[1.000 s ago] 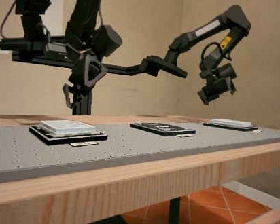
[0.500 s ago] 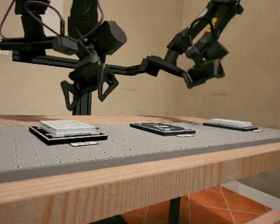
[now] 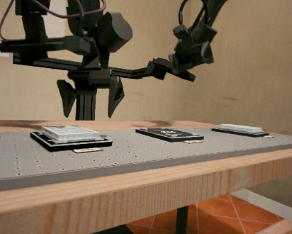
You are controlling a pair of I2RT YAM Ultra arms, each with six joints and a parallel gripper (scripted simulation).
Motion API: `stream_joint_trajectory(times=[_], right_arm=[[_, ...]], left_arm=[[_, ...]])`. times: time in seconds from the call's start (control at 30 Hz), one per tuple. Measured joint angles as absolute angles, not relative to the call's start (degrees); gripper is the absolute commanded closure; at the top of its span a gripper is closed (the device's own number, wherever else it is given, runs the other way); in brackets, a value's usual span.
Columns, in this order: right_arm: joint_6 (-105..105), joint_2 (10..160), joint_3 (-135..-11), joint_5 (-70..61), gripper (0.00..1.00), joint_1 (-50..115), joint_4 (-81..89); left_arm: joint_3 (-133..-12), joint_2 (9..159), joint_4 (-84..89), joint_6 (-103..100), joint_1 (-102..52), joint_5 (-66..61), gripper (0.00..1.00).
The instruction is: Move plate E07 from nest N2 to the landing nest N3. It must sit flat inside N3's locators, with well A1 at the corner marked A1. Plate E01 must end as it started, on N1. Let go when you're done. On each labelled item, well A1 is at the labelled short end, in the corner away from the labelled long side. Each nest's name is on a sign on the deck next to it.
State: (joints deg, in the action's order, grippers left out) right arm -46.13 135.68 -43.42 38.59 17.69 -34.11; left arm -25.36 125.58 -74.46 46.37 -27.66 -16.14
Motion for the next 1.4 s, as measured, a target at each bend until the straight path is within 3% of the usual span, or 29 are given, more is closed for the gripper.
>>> stream_joint_trajectory(times=[0.87, 1.4], right_arm=[[-1.91, 129.05, -53.69, 17.67, 0.0, 4.6, -3.53], [2.2, 129.05, -53.69, 16.14, 0.0, 2.63, 0.89]], left_arm=[[-23.77, 118.26, -80.51, 14.63, -66.78, 8.91, 0.0], [-26.02, 121.12, -83.2, 12.23, -68.16, 10.28, 0.0]])
